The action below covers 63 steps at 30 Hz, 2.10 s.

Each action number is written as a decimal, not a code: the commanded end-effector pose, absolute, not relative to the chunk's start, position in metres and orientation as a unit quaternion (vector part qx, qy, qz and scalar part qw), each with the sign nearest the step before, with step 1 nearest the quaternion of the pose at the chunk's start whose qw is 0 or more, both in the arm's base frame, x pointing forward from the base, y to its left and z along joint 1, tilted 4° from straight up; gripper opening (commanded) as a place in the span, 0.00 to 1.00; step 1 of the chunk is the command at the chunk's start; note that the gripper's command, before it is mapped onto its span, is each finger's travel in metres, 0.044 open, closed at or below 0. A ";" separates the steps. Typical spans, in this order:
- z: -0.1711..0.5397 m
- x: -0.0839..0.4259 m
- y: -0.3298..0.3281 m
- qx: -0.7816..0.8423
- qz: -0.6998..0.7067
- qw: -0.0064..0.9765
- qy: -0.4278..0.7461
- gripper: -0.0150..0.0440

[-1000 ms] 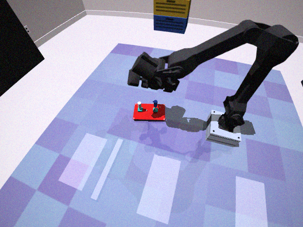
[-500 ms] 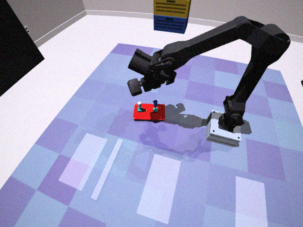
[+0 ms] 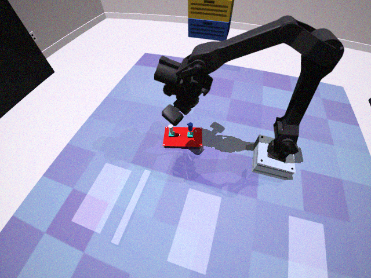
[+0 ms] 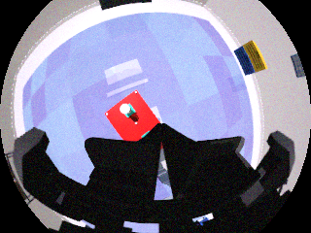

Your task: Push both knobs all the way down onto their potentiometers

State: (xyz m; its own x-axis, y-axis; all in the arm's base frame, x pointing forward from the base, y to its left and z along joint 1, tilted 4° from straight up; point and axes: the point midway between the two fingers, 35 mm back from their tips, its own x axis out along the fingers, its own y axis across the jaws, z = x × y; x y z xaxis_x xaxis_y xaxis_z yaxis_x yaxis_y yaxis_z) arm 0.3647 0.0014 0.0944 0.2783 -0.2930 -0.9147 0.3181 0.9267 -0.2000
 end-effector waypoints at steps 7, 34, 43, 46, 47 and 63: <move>0.094 0.356 0.004 -0.061 -0.080 0.761 0.641 0.25; 0.078 0.339 0.008 -0.130 0.097 0.693 0.702 0.25; 0.065 0.339 0.007 -0.130 0.097 0.693 0.702 0.25; 0.060 0.339 0.007 -0.130 0.097 0.693 0.702 0.25; 0.059 0.339 0.007 -0.130 0.097 0.693 0.702 0.25; 0.057 0.339 0.007 -0.130 0.097 0.693 0.703 0.25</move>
